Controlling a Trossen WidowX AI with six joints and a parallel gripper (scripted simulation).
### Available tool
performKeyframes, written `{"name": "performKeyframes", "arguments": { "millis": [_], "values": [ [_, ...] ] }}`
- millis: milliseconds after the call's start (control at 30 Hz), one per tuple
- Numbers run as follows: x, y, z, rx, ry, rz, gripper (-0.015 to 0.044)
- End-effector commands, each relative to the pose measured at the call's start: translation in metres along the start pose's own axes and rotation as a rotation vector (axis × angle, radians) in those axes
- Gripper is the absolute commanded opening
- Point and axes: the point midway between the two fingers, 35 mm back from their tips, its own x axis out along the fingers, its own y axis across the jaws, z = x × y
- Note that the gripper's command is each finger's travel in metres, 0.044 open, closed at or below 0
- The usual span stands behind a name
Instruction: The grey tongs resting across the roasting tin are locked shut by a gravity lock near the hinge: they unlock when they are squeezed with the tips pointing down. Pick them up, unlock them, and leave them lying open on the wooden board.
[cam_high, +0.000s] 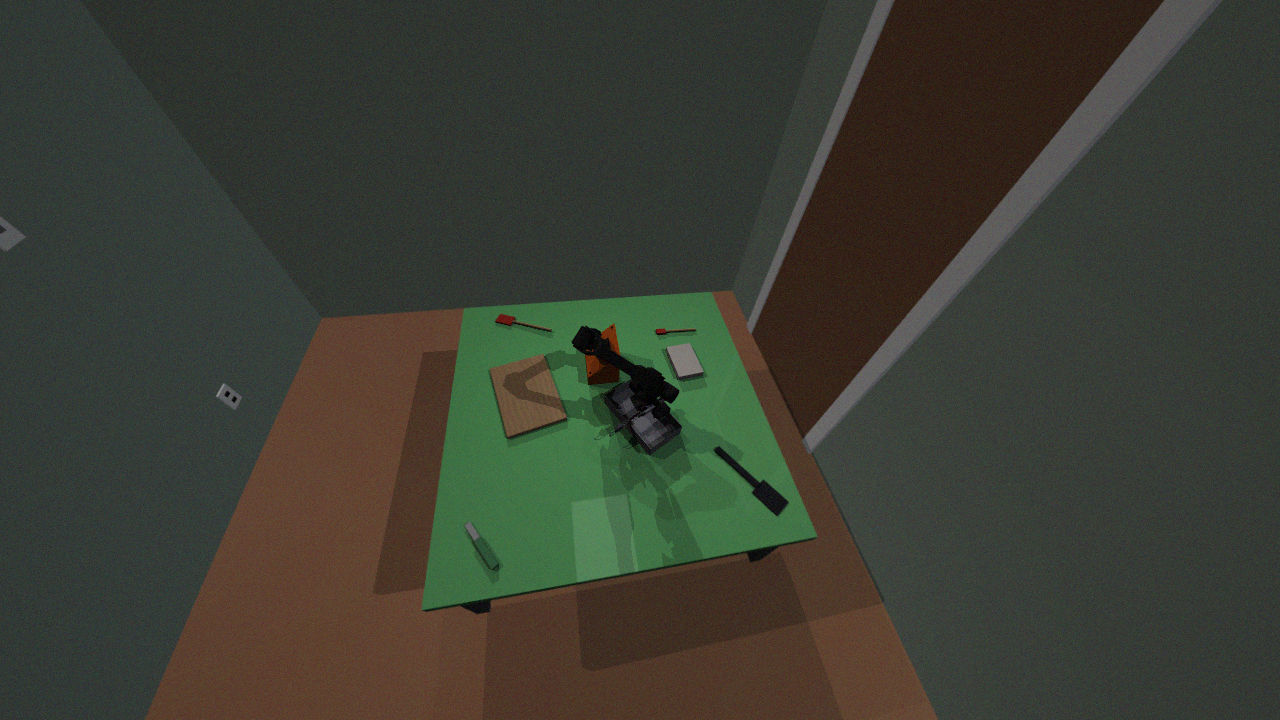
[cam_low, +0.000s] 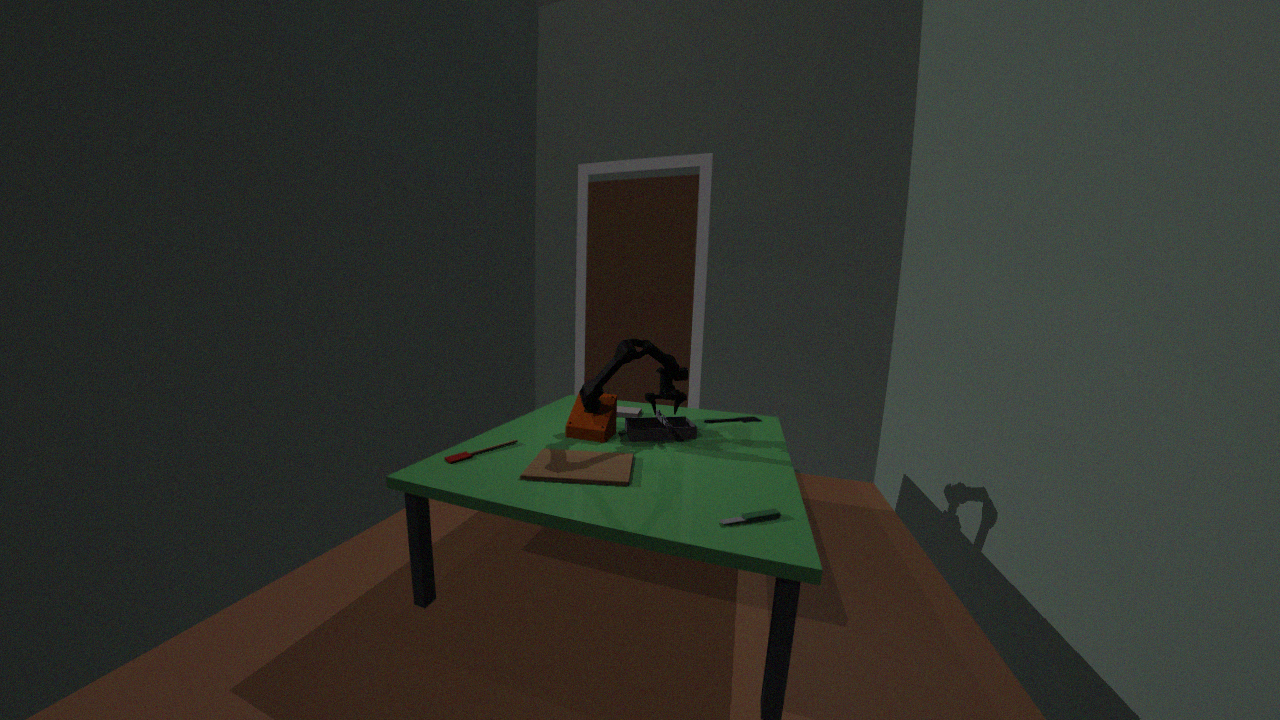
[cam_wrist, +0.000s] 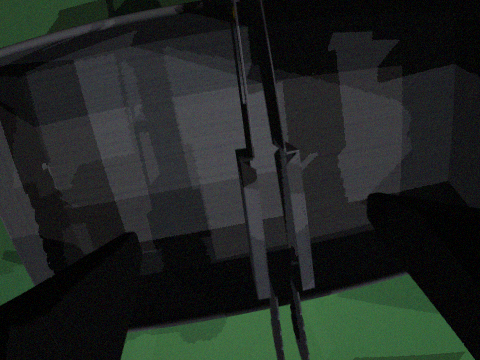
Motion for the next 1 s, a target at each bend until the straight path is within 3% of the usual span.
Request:
{"name": "performKeyframes", "arguments": {
  "millis": [0, 967],
  "values": [
    [0.01, -0.004, 0.0, -0.009, -0.004, -0.013, 0.044],
    [0.058, -0.005, 0.001, -0.009, -0.006, -0.014, 0.044]
  ]
}}
